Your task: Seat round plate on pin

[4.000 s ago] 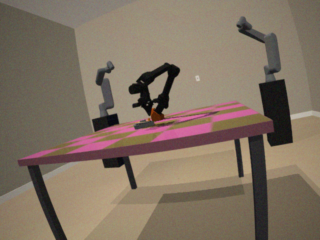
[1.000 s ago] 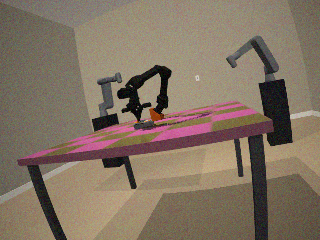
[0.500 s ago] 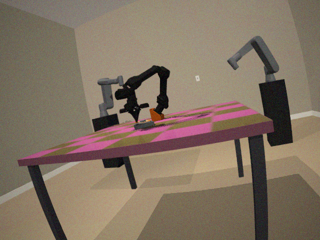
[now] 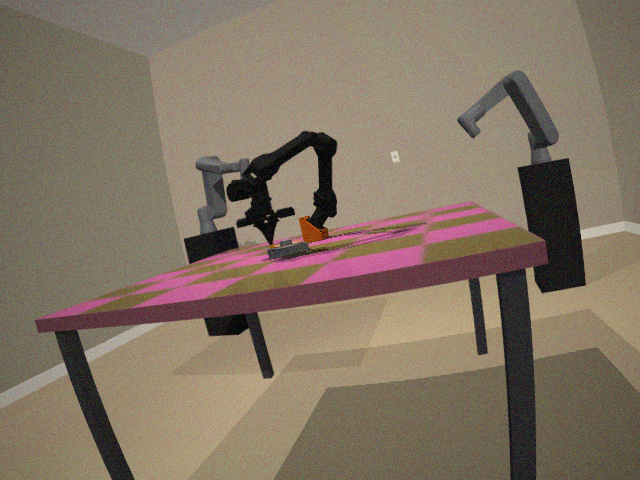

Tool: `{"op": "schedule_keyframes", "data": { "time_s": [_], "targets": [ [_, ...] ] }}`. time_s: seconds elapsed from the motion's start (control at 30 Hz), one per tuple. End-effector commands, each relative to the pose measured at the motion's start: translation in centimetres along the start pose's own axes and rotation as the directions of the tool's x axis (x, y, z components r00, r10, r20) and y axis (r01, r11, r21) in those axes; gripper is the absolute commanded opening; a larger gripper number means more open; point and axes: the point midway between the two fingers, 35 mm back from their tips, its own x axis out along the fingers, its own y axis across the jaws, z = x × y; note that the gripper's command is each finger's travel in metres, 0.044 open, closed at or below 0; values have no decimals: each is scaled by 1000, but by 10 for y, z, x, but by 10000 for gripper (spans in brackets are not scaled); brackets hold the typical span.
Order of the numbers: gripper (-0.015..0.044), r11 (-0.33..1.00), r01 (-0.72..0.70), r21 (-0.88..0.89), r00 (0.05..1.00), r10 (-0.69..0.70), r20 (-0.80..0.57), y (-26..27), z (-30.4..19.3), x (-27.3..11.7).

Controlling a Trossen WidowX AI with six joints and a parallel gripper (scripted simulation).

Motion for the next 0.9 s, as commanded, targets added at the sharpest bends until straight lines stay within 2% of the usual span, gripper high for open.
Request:
{"op": "schedule_keyframes", "data": {
  "time_s": [0.0, 0.3, 0.87],
  "targets": [
    [0, 1000, 3, -3, 1000, -3, 1, -3, -1, -3],
    [0, 1000, 4, -2, 1000, -4, 0, -1, -3, -43],
    [0, 1000, 0, 5, 1000, 0, 0, -2, -3, -37]
  ]
}}
